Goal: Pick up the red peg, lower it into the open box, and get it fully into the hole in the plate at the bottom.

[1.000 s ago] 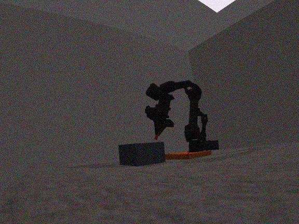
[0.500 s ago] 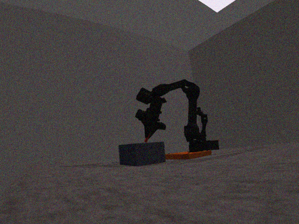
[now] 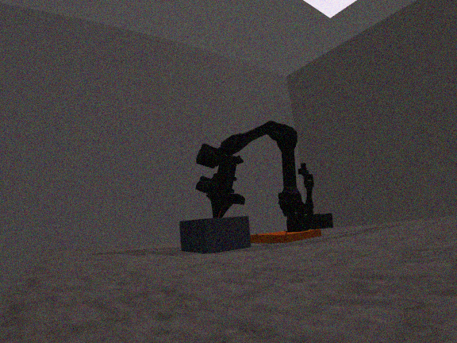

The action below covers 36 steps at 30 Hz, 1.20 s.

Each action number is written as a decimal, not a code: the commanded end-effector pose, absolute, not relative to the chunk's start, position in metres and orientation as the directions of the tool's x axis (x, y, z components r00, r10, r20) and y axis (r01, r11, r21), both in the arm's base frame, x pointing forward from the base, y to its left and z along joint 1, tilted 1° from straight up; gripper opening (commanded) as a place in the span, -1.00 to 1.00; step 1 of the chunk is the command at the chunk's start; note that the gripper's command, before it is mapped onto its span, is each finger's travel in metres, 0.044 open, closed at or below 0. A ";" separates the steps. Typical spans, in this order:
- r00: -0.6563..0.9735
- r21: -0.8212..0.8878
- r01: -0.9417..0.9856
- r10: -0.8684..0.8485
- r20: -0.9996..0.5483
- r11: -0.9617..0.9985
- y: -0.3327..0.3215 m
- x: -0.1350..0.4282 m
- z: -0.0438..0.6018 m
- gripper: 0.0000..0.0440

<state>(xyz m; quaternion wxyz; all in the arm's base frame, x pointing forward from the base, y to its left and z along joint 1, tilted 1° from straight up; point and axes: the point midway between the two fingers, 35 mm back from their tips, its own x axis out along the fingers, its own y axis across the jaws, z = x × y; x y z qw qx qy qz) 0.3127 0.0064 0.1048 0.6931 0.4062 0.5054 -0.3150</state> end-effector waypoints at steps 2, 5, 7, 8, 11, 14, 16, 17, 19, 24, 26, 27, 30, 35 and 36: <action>0.264 0.221 0.851 -0.025 -0.964 0.477 0.004 0.316 0.093 -0.93; 0.246 0.201 0.851 -0.030 -0.969 0.485 0.001 0.319 0.086 -0.74; 0.237 0.190 0.849 -0.034 -0.971 0.494 -0.001 0.320 0.082 -0.51; 0.230 0.182 0.847 -0.037 -0.972 0.499 -0.002 0.321 0.081 -0.41; 0.206 0.156 0.847 -0.043 -0.978 0.508 -0.004 0.321 0.078 -0.34; 0.209 0.155 0.844 -0.048 -0.977 0.514 -0.007 0.329 0.081 -0.34; 0.210 0.155 0.841 -0.048 -0.977 0.518 -0.008 0.334 0.082 -0.36; 0.209 0.155 0.840 -0.047 -0.977 0.521 -0.009 0.336 0.082 -0.36; 0.207 0.153 0.837 -0.046 -0.977 0.525 -0.010 0.341 0.083 -0.37; 0.198 0.145 0.834 -0.043 -0.979 0.532 -0.015 0.351 0.085 -0.41; 0.193 0.141 0.834 -0.042 -0.980 0.534 -0.017 0.354 0.086 -0.42; 0.190 0.139 0.834 -0.041 -0.981 0.534 -0.019 0.356 0.086 -0.43; 0.181 0.132 0.834 -0.040 -0.983 0.535 -0.023 0.361 0.086 -0.46; 0.163 0.118 0.836 -0.036 -0.986 0.535 -0.031 0.367 0.086 -0.51; 0.159 0.116 0.837 -0.035 -0.987 0.535 -0.033 0.369 0.086 -0.52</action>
